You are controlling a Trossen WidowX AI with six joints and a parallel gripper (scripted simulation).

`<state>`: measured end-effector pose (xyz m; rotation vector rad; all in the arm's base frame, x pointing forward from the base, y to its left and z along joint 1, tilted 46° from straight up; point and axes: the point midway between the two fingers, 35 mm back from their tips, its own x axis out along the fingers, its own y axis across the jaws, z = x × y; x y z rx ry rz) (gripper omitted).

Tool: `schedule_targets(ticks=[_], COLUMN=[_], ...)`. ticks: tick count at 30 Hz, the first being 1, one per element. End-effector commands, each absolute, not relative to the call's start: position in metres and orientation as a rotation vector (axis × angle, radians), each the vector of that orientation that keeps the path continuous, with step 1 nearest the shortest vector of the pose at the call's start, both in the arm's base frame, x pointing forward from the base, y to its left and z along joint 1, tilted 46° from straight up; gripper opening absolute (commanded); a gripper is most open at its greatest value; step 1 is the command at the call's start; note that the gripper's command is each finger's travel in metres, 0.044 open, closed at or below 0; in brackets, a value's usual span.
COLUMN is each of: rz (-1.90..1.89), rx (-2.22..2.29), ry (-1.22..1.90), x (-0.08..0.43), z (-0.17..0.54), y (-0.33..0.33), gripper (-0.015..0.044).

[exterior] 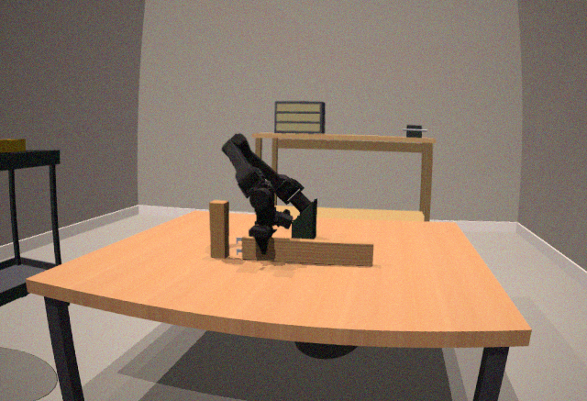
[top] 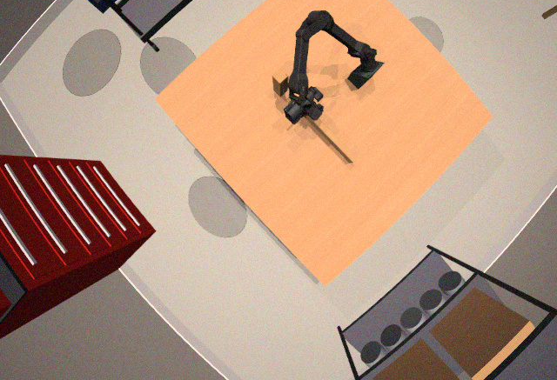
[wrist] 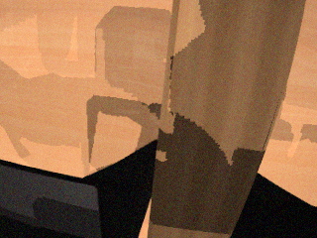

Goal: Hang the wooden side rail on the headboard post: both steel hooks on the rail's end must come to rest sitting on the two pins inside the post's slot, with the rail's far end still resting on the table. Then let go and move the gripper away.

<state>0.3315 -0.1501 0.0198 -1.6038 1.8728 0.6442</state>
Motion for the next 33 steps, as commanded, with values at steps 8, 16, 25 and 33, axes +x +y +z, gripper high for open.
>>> schedule_targets(ticks=[8,16,25,33], rz=[0.642,0.642,0.642,0.642], rx=[-1.610,-1.610,-1.609,-1.609], ry=[1.869,1.869,1.869,1.869], x=[0.3328,0.3330,0.3331,0.3333], z=[0.0223,0.0232,0.0243,0.0252], y=[-0.1468,-0.1458,-0.1448,-0.1438], gripper=[0.0000,0.0000,0.0000,0.0000])
